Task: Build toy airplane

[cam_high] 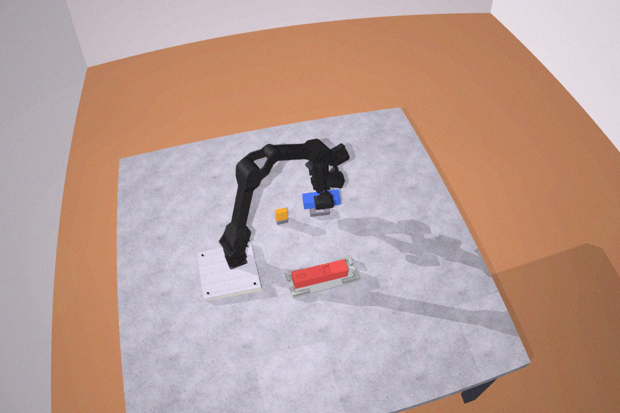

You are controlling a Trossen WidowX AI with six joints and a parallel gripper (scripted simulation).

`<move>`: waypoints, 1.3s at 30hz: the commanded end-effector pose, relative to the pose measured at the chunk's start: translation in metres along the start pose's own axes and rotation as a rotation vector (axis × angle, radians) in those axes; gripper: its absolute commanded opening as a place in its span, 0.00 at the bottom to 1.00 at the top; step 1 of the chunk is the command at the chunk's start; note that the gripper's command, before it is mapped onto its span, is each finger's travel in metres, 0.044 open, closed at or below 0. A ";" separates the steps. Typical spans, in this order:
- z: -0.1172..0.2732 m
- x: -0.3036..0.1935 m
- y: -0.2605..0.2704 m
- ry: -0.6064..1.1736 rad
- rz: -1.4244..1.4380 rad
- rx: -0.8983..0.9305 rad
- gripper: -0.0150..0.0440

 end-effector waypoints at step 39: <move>0.086 -0.003 -0.025 0.035 -0.103 -0.025 0.25</move>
Point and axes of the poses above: the point midway between the two fingers, 35 mm back from their tips, its own z axis back along the fingers, its own y axis across the jaws, x = y × z, the point moved 2 cm from there along z, back along the fingers, and after that the axes turned 15 degrees about z, right-handed, at the moved point
